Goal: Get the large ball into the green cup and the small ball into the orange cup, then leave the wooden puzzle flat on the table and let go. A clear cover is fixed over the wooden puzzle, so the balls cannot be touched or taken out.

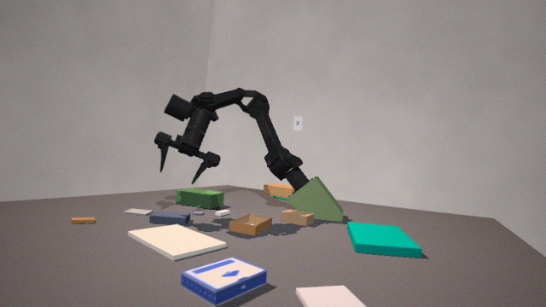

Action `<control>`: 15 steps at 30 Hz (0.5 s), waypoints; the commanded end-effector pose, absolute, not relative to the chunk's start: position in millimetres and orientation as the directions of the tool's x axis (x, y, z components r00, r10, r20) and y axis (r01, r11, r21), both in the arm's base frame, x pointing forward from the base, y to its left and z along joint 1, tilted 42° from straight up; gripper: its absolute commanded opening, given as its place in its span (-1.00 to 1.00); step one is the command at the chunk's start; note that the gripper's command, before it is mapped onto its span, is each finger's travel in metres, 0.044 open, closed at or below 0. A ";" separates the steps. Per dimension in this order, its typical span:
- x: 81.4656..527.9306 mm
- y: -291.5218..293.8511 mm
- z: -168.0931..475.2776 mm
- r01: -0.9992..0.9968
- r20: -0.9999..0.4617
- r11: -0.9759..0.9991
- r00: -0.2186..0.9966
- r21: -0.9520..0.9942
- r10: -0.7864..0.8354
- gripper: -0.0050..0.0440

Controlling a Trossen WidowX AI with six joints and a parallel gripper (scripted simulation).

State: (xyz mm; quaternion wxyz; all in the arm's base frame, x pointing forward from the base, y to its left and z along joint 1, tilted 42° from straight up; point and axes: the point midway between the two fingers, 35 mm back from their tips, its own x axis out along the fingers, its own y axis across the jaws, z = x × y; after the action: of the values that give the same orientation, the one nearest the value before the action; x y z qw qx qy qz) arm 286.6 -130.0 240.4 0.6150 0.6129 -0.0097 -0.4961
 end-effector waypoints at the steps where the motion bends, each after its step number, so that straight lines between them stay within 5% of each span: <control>1: 295.4 -109.5 212.0 0.778 -0.661 -0.086 0.464 0.623 -0.590 1.00; 15: 300.7 -42.9 143.3 0.871 -0.771 0.491 0.323 0.016 -0.548 1.00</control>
State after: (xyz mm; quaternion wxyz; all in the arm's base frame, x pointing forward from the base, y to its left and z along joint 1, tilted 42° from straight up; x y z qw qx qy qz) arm 302.3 -60.9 162.4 0.7679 0.3045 0.3019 -0.4758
